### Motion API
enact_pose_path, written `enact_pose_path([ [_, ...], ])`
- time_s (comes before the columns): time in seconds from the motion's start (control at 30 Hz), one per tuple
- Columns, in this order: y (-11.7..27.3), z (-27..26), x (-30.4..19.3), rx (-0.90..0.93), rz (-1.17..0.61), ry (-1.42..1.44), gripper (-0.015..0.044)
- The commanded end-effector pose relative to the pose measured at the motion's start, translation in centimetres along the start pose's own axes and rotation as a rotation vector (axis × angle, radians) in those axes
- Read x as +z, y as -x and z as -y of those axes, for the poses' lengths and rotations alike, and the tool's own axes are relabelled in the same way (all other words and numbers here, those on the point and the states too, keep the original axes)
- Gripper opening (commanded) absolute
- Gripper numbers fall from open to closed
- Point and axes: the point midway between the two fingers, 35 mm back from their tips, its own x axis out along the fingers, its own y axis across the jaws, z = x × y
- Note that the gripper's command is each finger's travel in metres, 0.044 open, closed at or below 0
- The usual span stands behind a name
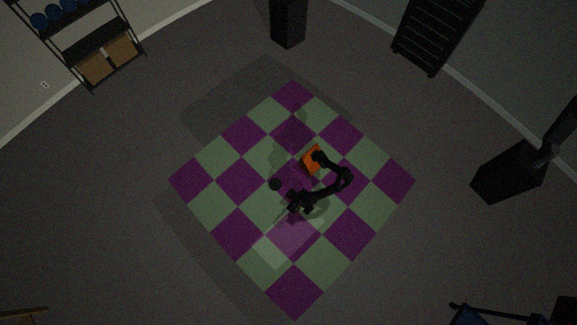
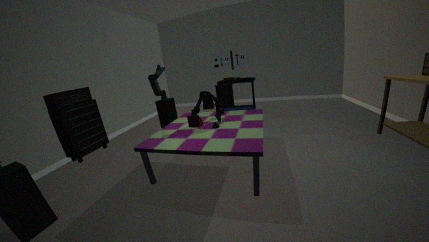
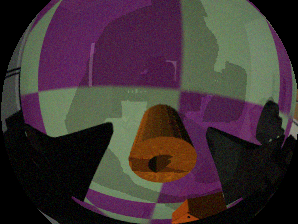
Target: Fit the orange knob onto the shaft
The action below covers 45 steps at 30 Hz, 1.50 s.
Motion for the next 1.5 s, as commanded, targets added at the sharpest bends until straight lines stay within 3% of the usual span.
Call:
enact_pose_path([
  [0.0,-0.8,0.1,-0.1,-0.003,-0.002,-0.005,0.044],
  [0.13,-1.2,0.1,-0.2,-0.002,-0.002,-0.005,0.044],
  [0.47,-1.2,0.1,-0.2,-0.002,-0.002,-0.005,0.0177],
  [0.7,-1.2,0.1,-0.2,-0.002,-0.002,-0.005,0.0131],
  [0.87,0.3,0.3,0.2,-0.009,-0.001,-0.005,0.0],
  [1.47,11.8,0.7,-0.1,-0.012,-0.004,-0.006,0.0],
])
